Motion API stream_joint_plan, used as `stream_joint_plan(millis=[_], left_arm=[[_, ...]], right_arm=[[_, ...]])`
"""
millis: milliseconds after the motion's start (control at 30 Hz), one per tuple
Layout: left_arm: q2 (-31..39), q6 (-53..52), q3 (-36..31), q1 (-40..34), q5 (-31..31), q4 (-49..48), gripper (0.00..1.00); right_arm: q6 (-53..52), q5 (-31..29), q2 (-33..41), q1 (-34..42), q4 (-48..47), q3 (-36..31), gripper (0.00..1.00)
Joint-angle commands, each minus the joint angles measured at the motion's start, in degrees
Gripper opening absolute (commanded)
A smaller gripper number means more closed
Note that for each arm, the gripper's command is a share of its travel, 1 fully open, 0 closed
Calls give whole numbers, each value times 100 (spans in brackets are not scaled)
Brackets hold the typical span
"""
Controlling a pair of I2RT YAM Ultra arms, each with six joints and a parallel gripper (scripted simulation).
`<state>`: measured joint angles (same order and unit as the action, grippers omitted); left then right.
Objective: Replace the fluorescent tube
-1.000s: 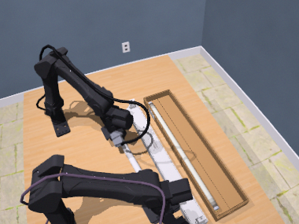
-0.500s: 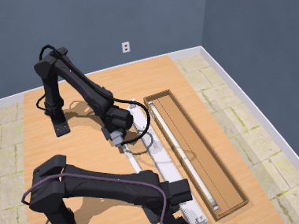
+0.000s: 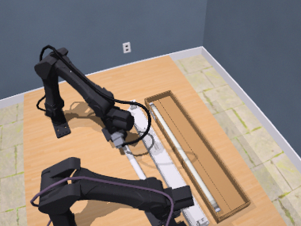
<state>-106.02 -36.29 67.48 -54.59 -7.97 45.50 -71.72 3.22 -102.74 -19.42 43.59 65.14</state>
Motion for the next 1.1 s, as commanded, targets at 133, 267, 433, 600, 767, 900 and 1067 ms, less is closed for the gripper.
stream_joint_plan(millis=[133, 267, 433, 600, 767, 900, 1067], left_arm=[[76, -7, 37, -18, 72, -4, 11], [76, -7, 37, -18, 72, -4, 11], [76, -7, 37, -18, 71, -4, 11], [76, -7, 37, -18, 71, -4, 11], [76, -7, 37, -18, 71, -4, 11], [76, -7, 37, -18, 71, -4, 11], [173, -1, 211, -19, 67, 138, 11]], right_arm=[[9, -95, -11, 55, -296, 56, 49], [-2, -96, 28, 17, -316, 7, 49], [13, -94, 71, 26, -289, -43, 11], [12, -94, 117, 26, -304, -44, 11], [12, -94, 117, 26, -304, -44, 11], [12, -94, 117, 26, -304, -44, 11], [16, -93, 137, 27, -192, 112, 11]])
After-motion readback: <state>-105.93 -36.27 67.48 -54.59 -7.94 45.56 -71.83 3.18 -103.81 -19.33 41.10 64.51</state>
